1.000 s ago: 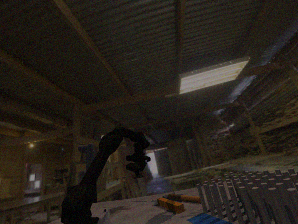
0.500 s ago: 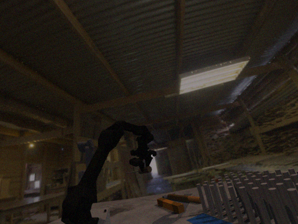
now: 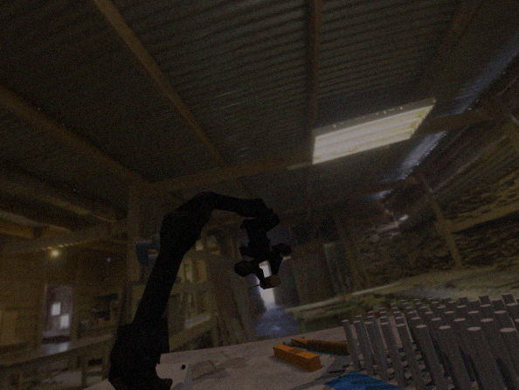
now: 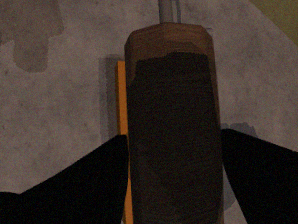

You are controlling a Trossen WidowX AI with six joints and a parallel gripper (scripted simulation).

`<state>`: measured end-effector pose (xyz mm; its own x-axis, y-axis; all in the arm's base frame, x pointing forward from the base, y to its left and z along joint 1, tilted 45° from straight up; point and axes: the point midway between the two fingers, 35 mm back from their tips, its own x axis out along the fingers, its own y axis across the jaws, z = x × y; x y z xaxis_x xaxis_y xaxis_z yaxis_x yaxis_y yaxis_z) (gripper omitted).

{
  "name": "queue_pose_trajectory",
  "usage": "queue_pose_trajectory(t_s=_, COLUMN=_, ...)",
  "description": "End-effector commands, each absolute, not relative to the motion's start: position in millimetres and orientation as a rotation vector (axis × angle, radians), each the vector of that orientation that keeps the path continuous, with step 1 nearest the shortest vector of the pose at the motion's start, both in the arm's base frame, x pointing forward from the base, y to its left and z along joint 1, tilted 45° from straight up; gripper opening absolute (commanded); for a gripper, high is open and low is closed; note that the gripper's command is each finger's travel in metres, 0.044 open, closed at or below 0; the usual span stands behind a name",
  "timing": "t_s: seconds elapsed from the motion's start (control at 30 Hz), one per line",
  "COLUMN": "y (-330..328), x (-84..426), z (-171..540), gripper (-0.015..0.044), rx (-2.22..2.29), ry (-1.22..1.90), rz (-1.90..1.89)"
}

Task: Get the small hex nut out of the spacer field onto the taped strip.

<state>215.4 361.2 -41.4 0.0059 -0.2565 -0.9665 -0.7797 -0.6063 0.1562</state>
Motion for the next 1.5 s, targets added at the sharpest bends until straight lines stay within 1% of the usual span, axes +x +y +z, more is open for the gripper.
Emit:
queue_pose_trajectory(t_s=0.0, y=350, x=236, z=-13, gripper=0.0000, rx=-1.832, ry=1.061, rz=1.507)
queue_pose_trajectory(t_s=0.4, y=296, x=283, z=47, gripper=0.0000, rx=-1.749, ry=1.117, rz=1.164)
queue_pose_trajectory(t_s=0.77, y=235, x=313, z=99, gripper=0.0000, rx=-1.650, ry=1.149, rz=0.851)
queue_pose_trajectory(t_s=1.13, y=169, x=326, z=146, gripper=0.0000, rx=-1.533, ry=1.163, rz=0.540)
queue_pose_trajectory(t_s=1.47, y=106, x=324, z=186, gripper=0.0000, rx=-1.416, ry=1.157, rz=0.259)
